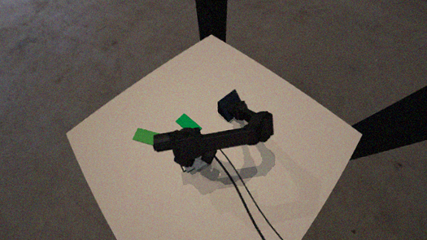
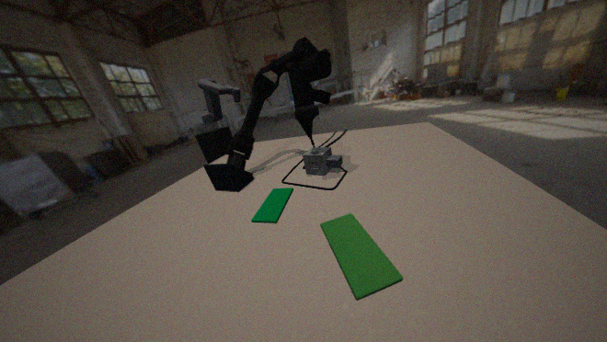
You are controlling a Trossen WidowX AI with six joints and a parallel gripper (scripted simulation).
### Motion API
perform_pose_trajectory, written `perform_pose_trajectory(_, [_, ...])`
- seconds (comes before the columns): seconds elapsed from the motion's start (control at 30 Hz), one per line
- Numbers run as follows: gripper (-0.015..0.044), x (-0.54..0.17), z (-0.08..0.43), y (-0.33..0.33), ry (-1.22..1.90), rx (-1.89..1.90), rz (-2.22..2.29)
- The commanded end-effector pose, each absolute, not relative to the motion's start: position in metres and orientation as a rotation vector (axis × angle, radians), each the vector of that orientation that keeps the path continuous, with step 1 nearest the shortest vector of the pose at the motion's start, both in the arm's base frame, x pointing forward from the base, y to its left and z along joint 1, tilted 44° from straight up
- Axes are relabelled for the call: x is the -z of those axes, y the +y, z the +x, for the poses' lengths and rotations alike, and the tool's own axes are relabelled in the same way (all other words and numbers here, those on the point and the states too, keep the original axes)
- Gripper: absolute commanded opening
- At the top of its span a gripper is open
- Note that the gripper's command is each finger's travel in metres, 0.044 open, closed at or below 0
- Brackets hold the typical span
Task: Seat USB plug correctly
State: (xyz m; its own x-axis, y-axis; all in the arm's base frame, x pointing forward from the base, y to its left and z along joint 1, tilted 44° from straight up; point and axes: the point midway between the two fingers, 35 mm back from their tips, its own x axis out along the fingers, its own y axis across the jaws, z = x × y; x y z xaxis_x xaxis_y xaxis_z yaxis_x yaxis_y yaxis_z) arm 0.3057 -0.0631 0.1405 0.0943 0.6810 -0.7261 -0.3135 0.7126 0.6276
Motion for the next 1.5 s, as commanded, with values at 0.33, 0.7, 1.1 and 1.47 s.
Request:
perform_pose_trajectory(0.33, [0.0000, -0.1401, 0.3055, -0.0630, 1.416, -0.524, 0.645])
perform_pose_trajectory(0.7, [0.0000, -0.1401, 0.3055, -0.0630, 1.505, -0.321, 0.874])
perform_pose_trajectory(1.1, [0.0000, -0.1402, 0.3055, -0.0630, 1.580, -0.084, 1.120])
perform_pose_trajectory(1.47, [0.0000, -0.1401, 0.3055, -0.0630, 1.627, 0.148, 1.342])
